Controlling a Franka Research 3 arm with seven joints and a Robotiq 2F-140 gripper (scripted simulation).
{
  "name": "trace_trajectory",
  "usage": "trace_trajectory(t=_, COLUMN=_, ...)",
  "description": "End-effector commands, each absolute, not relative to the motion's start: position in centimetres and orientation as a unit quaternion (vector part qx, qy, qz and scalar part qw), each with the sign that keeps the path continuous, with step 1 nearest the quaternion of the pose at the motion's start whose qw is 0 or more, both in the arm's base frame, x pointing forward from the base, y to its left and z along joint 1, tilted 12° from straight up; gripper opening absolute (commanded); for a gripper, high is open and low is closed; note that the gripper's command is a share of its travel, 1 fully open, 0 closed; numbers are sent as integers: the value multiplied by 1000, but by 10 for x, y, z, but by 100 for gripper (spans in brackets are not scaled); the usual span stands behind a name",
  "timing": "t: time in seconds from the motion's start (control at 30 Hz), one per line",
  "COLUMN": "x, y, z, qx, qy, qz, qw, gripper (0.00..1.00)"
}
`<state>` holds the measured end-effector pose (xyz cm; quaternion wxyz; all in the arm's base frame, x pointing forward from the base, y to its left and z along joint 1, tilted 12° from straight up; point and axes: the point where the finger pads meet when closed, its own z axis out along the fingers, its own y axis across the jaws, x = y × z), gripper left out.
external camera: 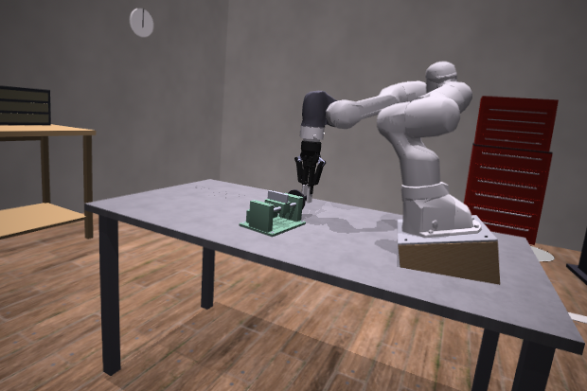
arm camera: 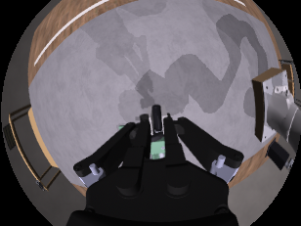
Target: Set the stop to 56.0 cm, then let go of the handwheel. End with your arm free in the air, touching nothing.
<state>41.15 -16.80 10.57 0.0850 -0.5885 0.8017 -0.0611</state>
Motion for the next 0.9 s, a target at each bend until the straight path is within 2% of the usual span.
trace_trajectory(t=0.0, x=413, y=-168, z=110, qx=-589, qy=801, qz=-61, qw=87, gripper=4)
trace_trajectory(t=0.87, x=419, y=-171, z=120, qx=-589, qy=801, qz=-61, qw=87, gripper=4)
